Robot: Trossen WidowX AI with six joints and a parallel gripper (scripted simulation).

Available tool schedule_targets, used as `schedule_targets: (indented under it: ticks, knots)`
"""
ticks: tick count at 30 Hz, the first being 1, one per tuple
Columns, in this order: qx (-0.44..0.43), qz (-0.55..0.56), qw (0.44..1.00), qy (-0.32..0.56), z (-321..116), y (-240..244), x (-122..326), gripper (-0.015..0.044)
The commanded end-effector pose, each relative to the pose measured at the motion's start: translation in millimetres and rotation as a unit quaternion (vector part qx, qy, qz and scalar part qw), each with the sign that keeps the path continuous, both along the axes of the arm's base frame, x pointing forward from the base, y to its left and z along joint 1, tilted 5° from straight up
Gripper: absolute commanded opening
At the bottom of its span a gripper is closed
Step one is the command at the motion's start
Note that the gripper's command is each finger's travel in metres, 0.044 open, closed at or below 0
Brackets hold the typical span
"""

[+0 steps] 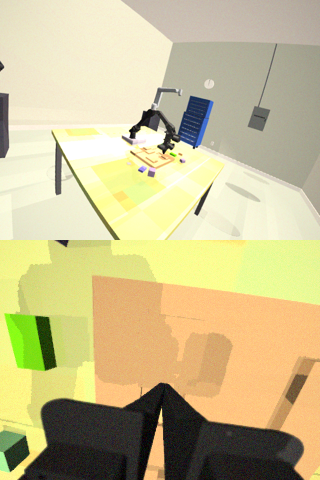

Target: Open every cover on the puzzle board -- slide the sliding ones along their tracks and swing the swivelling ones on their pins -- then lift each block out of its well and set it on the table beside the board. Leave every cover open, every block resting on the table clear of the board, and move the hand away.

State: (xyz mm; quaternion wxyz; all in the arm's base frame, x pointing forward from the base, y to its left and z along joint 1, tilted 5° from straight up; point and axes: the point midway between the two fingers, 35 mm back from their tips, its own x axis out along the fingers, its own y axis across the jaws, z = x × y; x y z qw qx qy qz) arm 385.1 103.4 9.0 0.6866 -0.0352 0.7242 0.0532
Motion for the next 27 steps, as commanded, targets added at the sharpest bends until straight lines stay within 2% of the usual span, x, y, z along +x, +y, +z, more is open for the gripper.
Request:
schedule_targets:
  ticks: [1, 23, 27]
  knots:
    - [0.001, 0.002, 1.000, -0.002, 7.1, 0.0, 2.2, 0.0000]
    - [0.000, 0.004, 1.000, 0.000, 28.4, -1.4, 3.7, 0.0000]
    - [0.004, 0.080, 0.997, -0.001, 34.5, -15.8, -8.1, 0.0000]
